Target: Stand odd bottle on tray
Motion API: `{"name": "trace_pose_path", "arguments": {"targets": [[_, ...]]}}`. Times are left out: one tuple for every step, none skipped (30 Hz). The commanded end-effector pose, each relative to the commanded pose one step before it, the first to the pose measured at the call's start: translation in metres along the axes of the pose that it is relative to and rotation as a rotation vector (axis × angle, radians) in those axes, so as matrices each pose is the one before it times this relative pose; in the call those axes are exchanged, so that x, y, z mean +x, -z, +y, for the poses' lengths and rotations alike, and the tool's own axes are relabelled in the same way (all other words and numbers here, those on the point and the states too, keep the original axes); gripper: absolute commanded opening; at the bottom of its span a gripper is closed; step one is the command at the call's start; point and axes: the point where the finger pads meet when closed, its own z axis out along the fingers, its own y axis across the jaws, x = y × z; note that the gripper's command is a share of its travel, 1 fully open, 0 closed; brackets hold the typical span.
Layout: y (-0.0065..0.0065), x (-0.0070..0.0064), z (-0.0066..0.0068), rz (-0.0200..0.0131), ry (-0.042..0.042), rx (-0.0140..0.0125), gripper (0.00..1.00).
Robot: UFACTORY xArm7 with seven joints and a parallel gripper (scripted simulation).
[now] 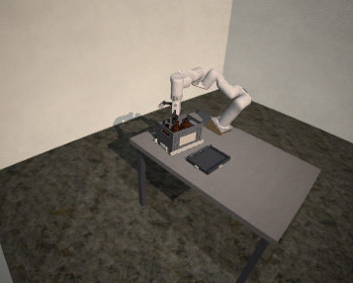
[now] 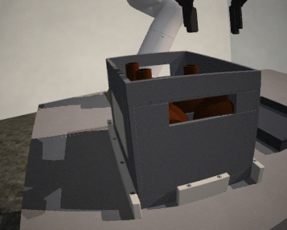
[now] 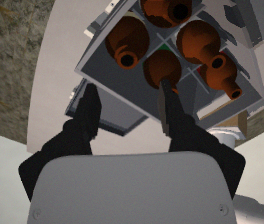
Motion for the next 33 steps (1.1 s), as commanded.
{"name": "trace_pose_path", "arguments": {"targets": [[0.00205, 0.00047, -0.00051, 0.00342, -0.00025, 0.0028, 0.65], [-0.00011, 0.0, 0.0, -0.00001, 0.0, -0.00001, 0.65], [-0.00016, 0.0, 0.0, -0.00001, 0.0, -0.00001, 0.65], [-0.00021, 0.00001, 0.0, -0.00001, 0.0, -0.00002, 0.65], [-0.00027, 0.00001, 0.0, -0.00002, 0.0, -0.00002, 0.65], [0.0, 0.0, 0.0, 0.0, 0.0, 0.0, 0.65], [0.0, 0.0, 0.0, 0.0, 0.0, 0.0, 0.65], [-0.00033, 0.00001, 0.0, -0.00002, -0.00001, -0.00002, 0.65], [-0.0004, 0.00001, 0.0, -0.00003, -0.00001, -0.00003, 0.65], [-0.00047, 0.00001, 0.0, -0.00003, -0.00001, -0.00003, 0.65], [-0.00054, 0.00001, -0.00001, -0.00004, -0.00001, -0.00004, 0.65], [-0.00061, 0.00001, -0.00001, -0.00004, 0.0, -0.00004, 0.65], [-0.00068, 0.00001, -0.00001, -0.00005, 0.0, -0.00004, 0.65], [-0.00075, 0.00001, -0.00001, -0.00006, 0.0, -0.00005, 0.65], [-0.0008, 0.00002, -0.00001, -0.00001, -0.00001, -0.00002, 0.65], [-0.00085, 0.00002, -0.00001, 0.0, -0.00001, 0.0, 0.65], [-0.00091, 0.00002, -0.00001, 0.0, 0.0, 0.0, 0.65], [-0.00097, 0.00002, -0.00001, 0.0, 0.0, 0.0, 0.65], [-0.00103, 0.00002, -0.00001, 0.0, 0.00001, 0.0, 0.65], [-0.00109, 0.00002, -0.00001, 0.0, 0.0, 0.0, 0.65], [-0.00114, 0.00003, -0.00001, 0.0, -0.00001, 0.0, 0.65], [-0.00119, 0.00002, -0.00001, 0.0, 0.0, 0.0, 0.65], [0.0, 0.0, 0.0, 0.0, 0.0, 0.0, 0.65], [0.0, 0.0, 0.0, 0.0, 0.0, 0.0, 0.65], [-0.00123, 0.00002, -0.00001, 0.0, 0.00001, 0.0, 0.65], [-0.00126, 0.00002, -0.00001, 0.0, 0.0, 0.0, 0.65], [-0.0013, 0.00003, -0.00001, 0.0, -0.00001, 0.0, 0.65], [-0.00132, 0.00003, -0.00001, 0.0, 0.0, 0.0, 0.65], [-0.00134, 0.00002, -0.00001, 0.0, 0.00001, 0.00001, 0.65], [-0.00135, 0.00003, -0.00001, 0.0, 0.0, 0.0, 0.65], [-0.00136, 0.00003, -0.00001, 0.0, 0.0, 0.0, 0.65], [-0.00136, 0.00002, -0.00001, 0.0, 0.0, 0.0, 0.65], [-0.00135, 0.00002, -0.00001, 0.0, 0.00001, 0.0, 0.65]]}}
